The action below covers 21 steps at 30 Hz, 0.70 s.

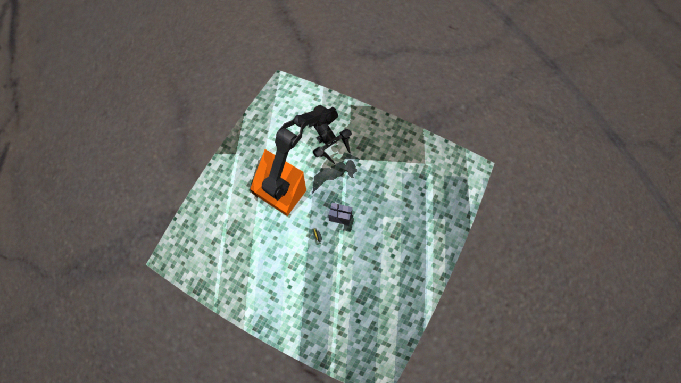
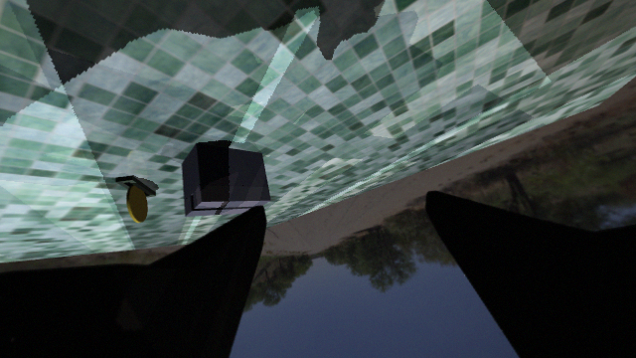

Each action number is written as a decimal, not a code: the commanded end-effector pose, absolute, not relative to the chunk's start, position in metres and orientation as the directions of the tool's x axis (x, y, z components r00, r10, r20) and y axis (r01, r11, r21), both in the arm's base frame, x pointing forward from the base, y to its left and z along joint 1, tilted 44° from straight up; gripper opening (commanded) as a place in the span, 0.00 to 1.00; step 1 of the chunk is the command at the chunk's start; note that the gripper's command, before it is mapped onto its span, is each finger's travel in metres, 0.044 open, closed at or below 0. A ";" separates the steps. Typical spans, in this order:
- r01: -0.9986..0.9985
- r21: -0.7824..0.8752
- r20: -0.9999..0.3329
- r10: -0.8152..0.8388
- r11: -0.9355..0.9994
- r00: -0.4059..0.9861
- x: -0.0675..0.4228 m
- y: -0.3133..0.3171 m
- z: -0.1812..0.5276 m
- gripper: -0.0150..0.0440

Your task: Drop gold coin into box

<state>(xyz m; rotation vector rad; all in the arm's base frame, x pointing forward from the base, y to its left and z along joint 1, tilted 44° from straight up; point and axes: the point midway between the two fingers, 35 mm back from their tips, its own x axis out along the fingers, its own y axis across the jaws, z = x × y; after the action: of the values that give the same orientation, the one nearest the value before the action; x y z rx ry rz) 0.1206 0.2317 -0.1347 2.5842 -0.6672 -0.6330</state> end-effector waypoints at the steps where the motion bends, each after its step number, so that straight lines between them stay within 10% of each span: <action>1: -0.365 0.458 -0.327 -0.535 -0.810 0.779 0.122 0.232 -0.133 0.89; 11: -0.871 -0.413 -0.500 -0.734 -0.265 0.460 0.218 0.180 -0.034 0.53; 21: -0.369 -0.763 -0.626 -0.750 0.532 0.213 0.258 0.084 0.039 0.53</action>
<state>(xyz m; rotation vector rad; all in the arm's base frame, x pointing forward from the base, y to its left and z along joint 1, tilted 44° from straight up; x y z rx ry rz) 0.2510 0.1308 0.0102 3.0906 -2.9162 0.1551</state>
